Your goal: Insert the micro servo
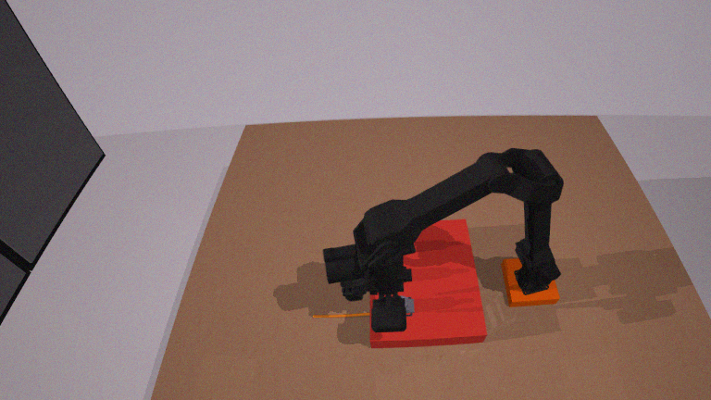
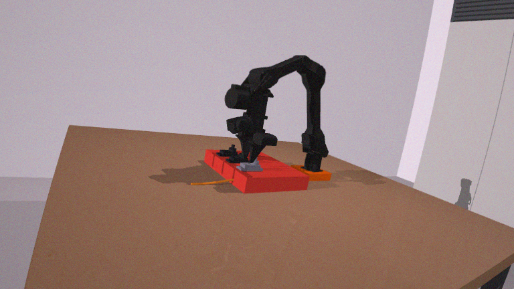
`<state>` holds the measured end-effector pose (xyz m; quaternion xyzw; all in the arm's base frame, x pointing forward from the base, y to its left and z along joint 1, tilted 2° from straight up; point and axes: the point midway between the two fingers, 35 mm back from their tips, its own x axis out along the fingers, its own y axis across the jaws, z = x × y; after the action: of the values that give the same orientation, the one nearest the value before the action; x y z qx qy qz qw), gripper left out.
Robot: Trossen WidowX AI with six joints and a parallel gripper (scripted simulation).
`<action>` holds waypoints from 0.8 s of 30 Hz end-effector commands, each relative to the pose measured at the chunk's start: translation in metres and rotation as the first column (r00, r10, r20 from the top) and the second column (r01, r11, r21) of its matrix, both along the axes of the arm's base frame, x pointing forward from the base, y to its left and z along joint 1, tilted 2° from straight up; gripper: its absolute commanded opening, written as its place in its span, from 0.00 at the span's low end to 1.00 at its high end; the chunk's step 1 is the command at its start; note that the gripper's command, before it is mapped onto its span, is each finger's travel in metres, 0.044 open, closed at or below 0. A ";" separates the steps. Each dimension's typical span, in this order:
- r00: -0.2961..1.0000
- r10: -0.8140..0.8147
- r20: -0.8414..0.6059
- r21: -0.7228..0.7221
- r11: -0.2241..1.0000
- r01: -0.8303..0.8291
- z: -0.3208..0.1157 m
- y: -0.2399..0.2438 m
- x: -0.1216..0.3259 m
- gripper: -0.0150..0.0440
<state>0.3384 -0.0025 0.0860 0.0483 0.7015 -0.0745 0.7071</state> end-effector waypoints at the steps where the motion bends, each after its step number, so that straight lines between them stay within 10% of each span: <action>1: 1.000 0.005 0.013 0.001 1.000 -0.005 0.016 0.001 -0.001 0.57; 14: 1.000 0.004 0.006 0.003 1.000 -0.004 0.068 0.020 -0.085 1.00; 24: 1.000 0.005 0.004 0.003 1.000 -0.005 0.078 0.022 -0.106 1.00</action>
<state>0.2376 0.0183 0.1620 0.0452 0.6992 -0.0703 0.7100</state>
